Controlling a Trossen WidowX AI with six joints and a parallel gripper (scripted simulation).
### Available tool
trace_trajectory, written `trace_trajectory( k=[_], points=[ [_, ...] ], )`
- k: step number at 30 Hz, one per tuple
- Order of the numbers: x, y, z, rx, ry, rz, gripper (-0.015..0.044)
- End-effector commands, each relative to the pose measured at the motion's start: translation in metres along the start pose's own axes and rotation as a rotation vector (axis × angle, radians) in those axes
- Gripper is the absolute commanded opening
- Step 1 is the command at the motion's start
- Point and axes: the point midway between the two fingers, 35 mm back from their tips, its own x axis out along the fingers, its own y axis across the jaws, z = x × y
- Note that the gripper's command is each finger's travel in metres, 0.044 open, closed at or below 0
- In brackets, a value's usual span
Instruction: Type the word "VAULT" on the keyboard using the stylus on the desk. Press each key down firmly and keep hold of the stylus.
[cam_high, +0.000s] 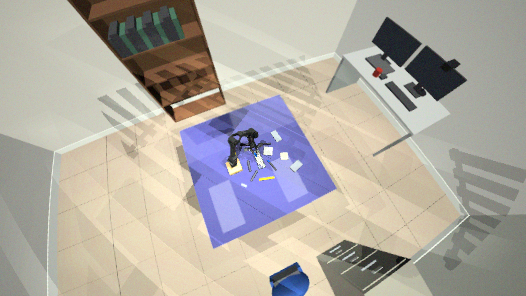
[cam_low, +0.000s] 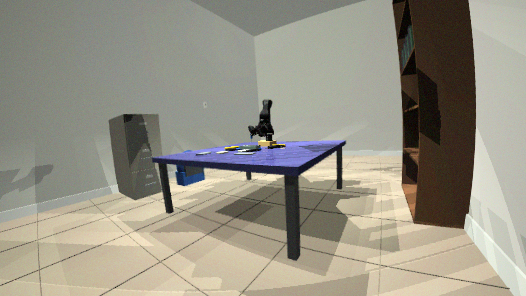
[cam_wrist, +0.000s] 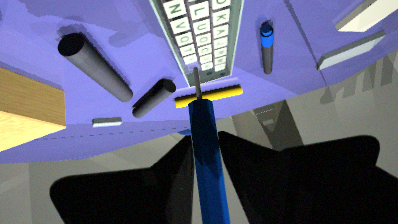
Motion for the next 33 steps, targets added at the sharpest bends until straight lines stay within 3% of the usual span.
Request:
trace_trajectory(
  k=[1, 25, 28, 33],
  points=[
    [-0.001, -0.005, -0.004, -0.158, 0.027, -0.023, 0.0000],
    [0.018, -0.001, 0.025, -0.182, 0.031, -0.026, 0.0000],
    [0.020, 0.000, 0.027, -0.182, 0.031, -0.026, 0.0079],
    [0.020, 0.000, 0.028, -0.182, 0.031, -0.026, 0.0081]
  ],
)
